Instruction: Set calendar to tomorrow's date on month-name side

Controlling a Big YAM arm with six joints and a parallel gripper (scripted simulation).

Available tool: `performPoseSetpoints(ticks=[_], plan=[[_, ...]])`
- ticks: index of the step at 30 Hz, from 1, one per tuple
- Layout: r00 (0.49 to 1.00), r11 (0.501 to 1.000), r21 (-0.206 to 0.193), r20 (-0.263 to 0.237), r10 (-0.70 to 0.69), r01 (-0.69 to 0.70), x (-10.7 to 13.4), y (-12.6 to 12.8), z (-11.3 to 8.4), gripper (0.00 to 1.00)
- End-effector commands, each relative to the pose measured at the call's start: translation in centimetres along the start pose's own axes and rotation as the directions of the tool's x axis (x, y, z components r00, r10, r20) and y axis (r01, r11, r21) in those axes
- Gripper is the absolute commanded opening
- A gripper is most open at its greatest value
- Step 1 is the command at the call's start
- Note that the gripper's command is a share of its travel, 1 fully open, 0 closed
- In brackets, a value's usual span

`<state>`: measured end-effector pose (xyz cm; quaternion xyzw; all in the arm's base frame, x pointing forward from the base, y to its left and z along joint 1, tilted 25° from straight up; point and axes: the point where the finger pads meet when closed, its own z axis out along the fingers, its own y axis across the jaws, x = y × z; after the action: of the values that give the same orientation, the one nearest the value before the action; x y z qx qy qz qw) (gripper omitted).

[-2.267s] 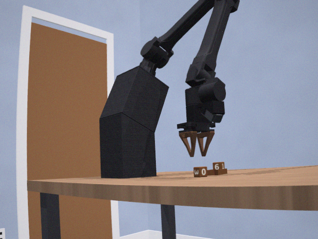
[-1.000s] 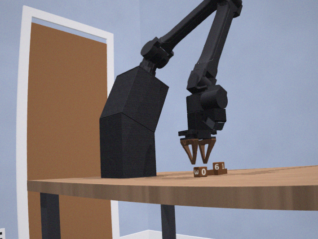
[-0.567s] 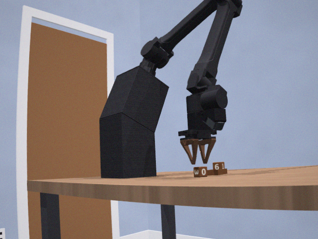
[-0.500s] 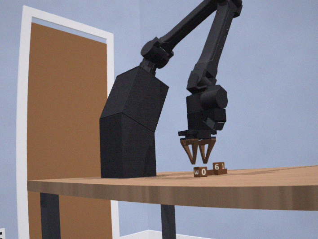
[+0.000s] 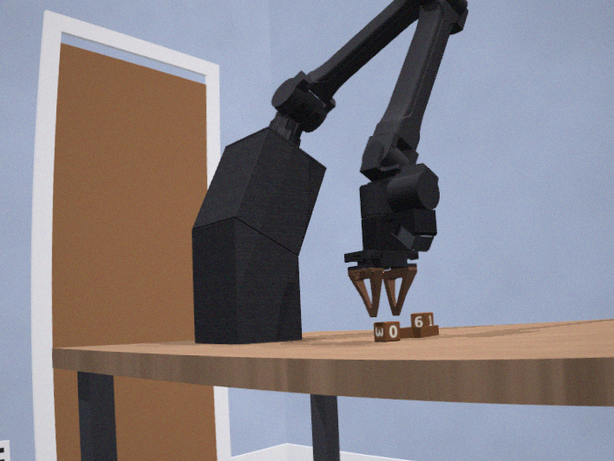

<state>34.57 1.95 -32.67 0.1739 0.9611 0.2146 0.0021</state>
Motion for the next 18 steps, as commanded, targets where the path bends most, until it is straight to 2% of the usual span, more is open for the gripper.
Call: performPoseSetpoints(ticks=[1,18], plan=[[0.999,1.0,-0.003,0.029,-0.014,0.014,-1.15,0.7,-0.2,0.45],[1.0,1.0,-0.001,0.023,-0.012,0.012,-1.22,0.88,-0.4,0.45]])
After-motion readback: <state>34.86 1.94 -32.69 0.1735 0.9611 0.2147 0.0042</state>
